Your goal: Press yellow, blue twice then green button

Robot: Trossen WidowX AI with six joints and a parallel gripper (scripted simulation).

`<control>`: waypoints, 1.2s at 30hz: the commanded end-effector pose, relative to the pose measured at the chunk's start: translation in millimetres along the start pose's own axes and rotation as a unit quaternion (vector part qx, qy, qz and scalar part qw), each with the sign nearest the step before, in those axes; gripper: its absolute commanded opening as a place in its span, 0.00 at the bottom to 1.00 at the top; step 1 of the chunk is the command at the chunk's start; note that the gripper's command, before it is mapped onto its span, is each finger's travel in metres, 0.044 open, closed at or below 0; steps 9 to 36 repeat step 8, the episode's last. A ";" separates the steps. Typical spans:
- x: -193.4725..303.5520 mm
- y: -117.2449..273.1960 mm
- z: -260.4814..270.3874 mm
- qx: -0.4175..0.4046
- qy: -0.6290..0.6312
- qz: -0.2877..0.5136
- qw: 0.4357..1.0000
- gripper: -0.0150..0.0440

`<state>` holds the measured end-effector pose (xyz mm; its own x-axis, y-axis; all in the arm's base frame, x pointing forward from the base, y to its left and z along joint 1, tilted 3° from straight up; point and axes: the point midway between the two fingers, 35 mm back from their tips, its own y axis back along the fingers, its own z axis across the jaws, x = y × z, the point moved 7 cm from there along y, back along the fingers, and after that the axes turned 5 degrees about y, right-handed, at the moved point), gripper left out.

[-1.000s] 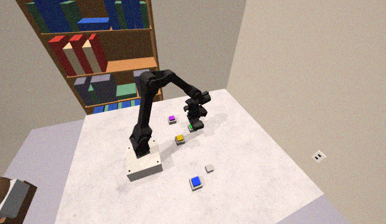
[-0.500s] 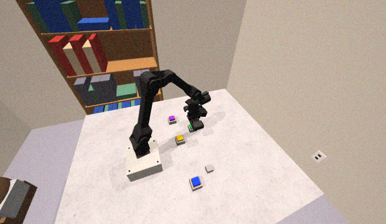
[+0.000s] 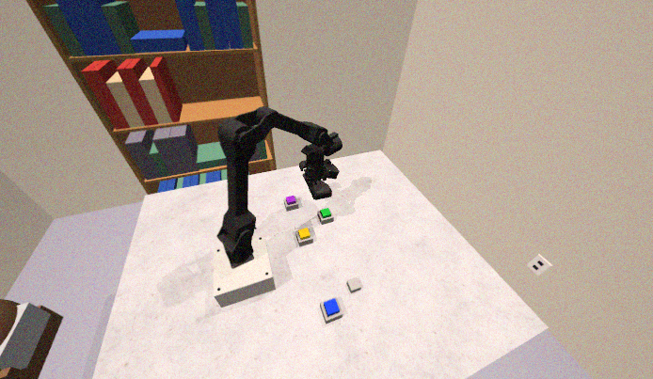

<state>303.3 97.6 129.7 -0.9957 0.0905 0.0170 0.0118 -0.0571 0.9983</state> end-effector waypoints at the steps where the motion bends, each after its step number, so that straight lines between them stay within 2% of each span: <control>1: 28.4 32.6 42.6 -0.008 0.005 -0.010 1.000 0.69; 7: 34.7 37.5 49.4 -0.008 0.005 -0.010 1.000 0.93; 36: 34.7 37.5 49.4 -0.008 0.005 -0.010 1.000 0.93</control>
